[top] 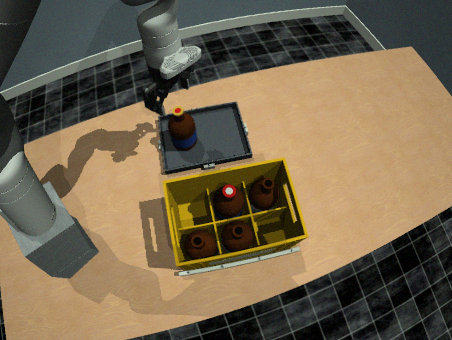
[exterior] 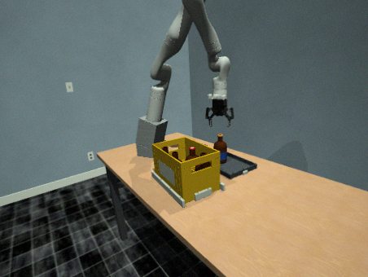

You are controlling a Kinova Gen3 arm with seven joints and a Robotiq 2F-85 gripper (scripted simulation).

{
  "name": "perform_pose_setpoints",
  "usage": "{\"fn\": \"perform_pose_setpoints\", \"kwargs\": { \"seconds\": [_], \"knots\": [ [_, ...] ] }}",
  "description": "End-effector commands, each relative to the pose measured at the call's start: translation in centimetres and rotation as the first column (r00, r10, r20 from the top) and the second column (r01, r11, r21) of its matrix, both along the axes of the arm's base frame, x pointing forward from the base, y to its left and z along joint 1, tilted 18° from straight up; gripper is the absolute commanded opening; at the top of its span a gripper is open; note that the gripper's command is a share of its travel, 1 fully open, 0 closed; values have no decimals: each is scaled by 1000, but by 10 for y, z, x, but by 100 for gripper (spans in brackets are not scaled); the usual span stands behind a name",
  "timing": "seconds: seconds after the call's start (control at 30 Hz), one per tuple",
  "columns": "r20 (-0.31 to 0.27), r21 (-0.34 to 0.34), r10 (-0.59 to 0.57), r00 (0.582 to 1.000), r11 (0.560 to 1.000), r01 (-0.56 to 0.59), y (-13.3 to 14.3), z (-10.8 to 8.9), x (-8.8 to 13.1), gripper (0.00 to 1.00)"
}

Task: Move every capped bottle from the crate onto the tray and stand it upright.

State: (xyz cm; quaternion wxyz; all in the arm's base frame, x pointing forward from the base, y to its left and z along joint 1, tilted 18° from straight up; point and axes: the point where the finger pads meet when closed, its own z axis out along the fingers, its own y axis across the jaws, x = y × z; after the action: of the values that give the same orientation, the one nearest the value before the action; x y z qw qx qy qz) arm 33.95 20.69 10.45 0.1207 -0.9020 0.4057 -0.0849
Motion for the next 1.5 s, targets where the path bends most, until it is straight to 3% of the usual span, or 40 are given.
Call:
{"fn": "perform_pose_setpoints", "kwargs": {
  "seconds": [0.0,0.17,0.2,0.67,0.77,1.23,1.47],
  "knots": [
    [10,0,-9,1000,1000,9,-3,5,3,100],
    [12,0,-11,1000,1000,11,-5,8,4,100],
    [8,0,-5,1000,1000,5,-6,7,4,60],
    [13,0,-11,1000,1000,11,-43,13,30,60],
    [13,-1,6,1000,1000,-6,-40,12,27,60],
    [13,0,-11,1000,1000,11,-83,14,45,60],
    [13,-1,1,1000,1000,-1,-92,13,46,60]
  ]
}}
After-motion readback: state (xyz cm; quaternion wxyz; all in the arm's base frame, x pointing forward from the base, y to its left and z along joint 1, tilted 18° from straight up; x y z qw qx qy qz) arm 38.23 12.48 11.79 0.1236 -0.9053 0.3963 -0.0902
